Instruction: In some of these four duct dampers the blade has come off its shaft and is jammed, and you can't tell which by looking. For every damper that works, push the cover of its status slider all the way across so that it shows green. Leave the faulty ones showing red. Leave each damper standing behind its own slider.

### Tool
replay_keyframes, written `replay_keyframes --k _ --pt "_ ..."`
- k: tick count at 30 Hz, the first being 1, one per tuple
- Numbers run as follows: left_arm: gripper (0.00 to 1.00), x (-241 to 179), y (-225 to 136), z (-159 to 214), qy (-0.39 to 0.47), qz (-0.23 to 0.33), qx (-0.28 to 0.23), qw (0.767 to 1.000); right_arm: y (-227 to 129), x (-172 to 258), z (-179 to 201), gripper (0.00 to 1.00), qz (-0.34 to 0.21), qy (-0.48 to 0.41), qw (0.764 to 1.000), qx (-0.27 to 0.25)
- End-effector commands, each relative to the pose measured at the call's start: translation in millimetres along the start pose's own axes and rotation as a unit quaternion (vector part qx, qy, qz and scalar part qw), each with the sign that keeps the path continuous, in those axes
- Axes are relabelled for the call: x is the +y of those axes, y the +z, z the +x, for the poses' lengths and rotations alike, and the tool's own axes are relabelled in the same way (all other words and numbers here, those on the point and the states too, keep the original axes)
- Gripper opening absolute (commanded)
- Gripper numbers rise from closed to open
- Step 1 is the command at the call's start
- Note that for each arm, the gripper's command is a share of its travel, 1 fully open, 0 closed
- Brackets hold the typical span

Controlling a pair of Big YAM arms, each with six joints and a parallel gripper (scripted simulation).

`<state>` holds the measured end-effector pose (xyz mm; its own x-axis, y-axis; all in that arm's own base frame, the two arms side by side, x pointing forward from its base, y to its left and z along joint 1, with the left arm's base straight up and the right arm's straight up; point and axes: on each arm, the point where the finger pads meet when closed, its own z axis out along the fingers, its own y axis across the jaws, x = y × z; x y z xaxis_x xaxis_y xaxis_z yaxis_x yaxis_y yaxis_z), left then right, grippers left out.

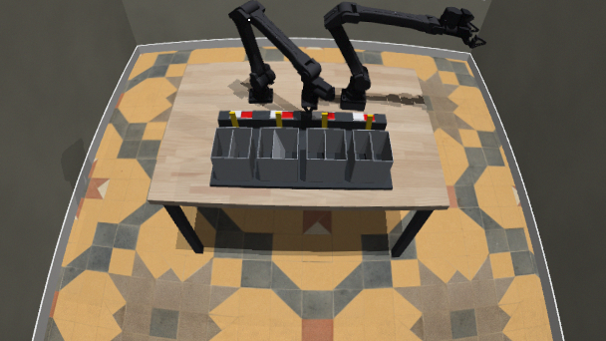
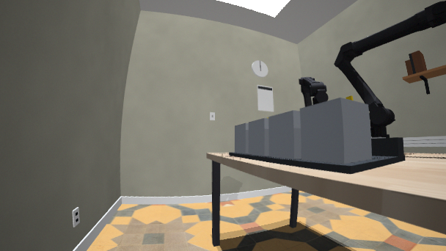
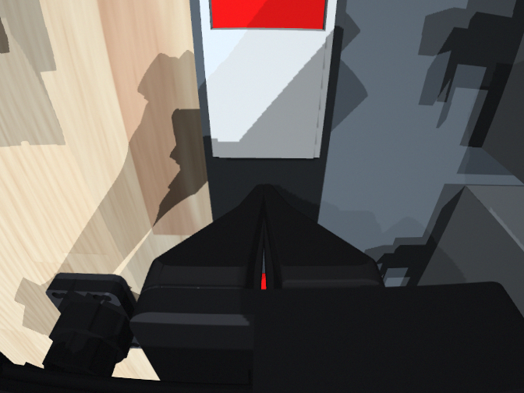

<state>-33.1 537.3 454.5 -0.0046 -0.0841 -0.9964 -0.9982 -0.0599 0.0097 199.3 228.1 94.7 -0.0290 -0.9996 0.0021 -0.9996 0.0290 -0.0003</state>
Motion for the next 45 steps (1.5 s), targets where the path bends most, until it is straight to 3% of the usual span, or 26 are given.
replay_keyframes --k 1,45 --pt "1.0 -4.5 2.7 -46.5 -0.005 0.003 -0.042 0.999 1.0 -5.6 -2.9 0.0 0.001 0.009 1.0 -0.002" --pt "1.0 -4.5 2.7 -46.5 -0.005 0.003 -0.042 0.999 -11.2 -18.1 -14.6 0.0 0.012 0.008 1.0 -0.016"
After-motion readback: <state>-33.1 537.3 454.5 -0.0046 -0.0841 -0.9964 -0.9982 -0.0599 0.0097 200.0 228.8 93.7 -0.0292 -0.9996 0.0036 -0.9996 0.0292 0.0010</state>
